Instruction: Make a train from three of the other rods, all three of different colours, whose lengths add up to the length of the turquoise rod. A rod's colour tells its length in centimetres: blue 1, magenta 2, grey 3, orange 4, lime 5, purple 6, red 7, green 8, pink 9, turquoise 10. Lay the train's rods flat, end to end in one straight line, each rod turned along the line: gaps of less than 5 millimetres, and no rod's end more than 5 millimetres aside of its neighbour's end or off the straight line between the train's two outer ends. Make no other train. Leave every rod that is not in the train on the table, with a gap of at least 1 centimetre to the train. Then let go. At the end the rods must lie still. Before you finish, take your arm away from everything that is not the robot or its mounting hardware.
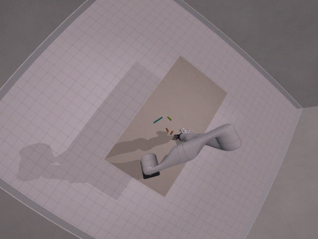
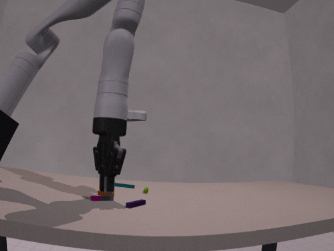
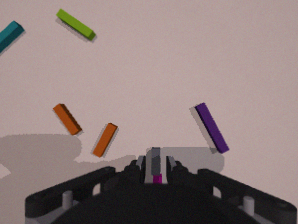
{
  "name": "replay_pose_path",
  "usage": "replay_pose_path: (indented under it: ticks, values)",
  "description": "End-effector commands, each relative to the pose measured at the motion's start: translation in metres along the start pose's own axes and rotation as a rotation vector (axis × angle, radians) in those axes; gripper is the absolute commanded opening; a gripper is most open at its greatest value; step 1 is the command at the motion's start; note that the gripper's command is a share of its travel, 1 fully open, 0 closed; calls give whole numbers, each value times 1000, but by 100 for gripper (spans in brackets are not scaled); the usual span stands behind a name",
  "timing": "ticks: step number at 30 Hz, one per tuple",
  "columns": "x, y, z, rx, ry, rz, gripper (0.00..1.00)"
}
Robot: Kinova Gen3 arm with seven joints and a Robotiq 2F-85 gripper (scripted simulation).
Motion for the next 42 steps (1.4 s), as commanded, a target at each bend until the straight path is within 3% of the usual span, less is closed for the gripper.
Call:
replay_pose_path:
  ticks: [1, 42]
  values:
    - [0, 1, -1, -4, -1, -1, 24]
    - [-17, -1, 0, -4, 1, 2, 24]
Point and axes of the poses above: the point where the finger pads meet when closed, its own x axis back along the fingers, its own z axis across the jaws, y = z × x, the point moved 8 cm from there along x, back along the fingers, and after that the axes turned 11 degrees about -x, right-handed, at the moved point
